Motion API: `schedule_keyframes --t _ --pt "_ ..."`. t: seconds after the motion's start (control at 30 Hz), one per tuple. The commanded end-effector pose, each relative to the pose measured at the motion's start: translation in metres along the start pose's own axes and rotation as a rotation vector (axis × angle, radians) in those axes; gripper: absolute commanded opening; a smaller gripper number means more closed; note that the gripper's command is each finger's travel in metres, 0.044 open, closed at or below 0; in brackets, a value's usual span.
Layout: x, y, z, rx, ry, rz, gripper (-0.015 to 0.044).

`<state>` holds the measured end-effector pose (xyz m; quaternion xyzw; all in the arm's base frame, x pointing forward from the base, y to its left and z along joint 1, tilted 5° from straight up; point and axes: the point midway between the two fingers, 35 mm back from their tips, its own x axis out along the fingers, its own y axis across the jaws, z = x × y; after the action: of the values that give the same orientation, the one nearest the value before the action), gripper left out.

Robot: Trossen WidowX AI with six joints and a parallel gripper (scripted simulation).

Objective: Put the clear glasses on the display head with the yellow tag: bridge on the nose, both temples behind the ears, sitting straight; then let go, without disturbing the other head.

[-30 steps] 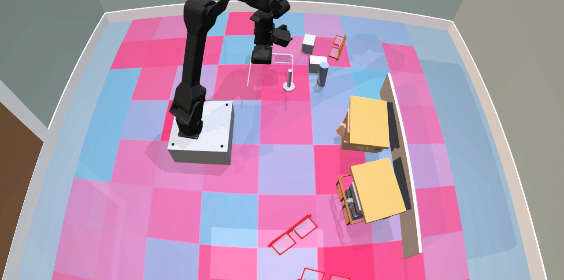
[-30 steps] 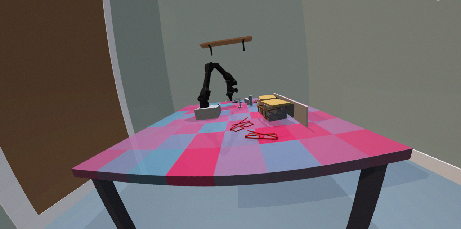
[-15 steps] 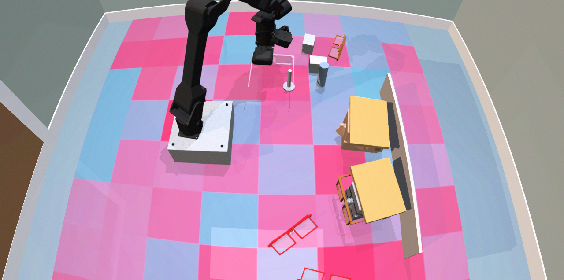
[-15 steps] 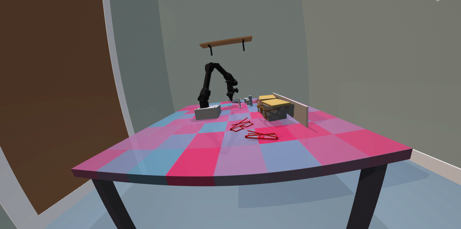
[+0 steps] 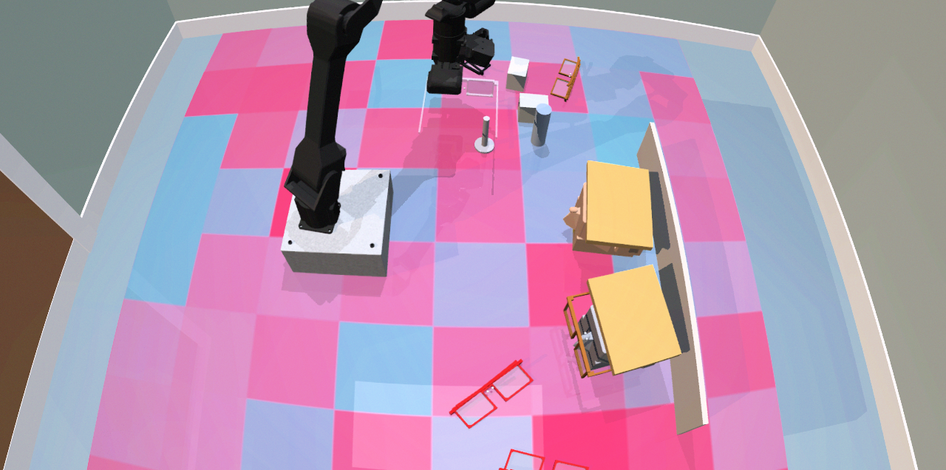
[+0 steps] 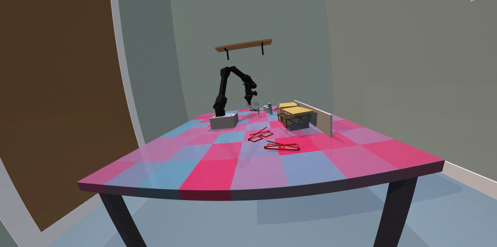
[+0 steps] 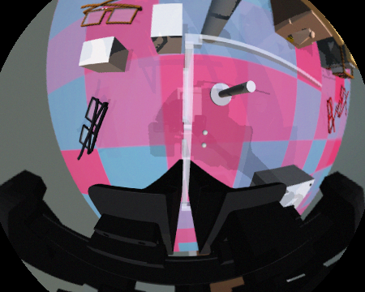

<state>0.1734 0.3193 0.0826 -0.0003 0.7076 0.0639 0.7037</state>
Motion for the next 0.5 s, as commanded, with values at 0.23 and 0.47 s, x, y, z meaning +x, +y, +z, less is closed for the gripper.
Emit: schedule_keyframes --t 0.23,0.47 --pt "-0.024 -0.007 0.008 -0.005 -0.013 0.015 0.0000" --pt "-0.025 -0.043 0.031 -0.005 -0.016 0.008 0.0000"
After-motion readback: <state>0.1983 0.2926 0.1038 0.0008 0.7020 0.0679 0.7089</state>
